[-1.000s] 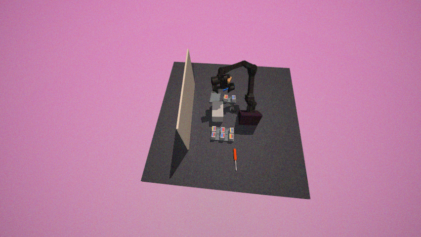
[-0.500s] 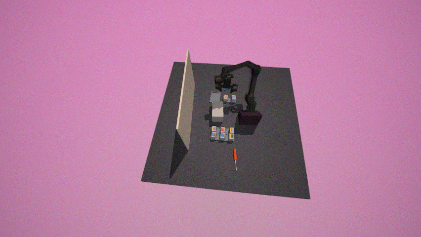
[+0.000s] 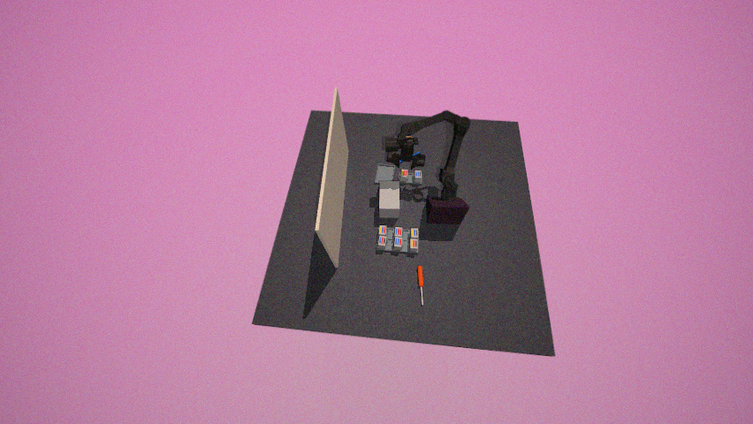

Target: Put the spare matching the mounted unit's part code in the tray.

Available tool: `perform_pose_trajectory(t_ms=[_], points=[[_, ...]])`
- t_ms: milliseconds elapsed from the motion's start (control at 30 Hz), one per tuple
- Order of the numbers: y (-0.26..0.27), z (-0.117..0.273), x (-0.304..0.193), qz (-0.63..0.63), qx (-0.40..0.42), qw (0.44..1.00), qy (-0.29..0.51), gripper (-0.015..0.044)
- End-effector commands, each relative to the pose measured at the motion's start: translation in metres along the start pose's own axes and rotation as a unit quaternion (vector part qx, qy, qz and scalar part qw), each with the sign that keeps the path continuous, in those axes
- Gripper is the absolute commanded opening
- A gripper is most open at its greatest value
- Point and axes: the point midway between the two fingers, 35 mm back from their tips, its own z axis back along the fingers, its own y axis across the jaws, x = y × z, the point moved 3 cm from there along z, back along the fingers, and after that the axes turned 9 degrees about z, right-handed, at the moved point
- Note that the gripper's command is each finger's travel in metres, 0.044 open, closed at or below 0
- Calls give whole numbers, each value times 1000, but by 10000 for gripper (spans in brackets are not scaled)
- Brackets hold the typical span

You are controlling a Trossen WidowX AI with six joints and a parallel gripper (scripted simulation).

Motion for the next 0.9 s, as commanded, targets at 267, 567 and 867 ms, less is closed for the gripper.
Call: perform_pose_trajectory(t_ms=[267, 567, 867], points=[[1, -17, 0, 1, -1, 1000, 1, 300], [2, -31, -1, 1, -1, 1000, 2, 300], [3, -46, 0, 1, -1, 1000, 2, 300]])
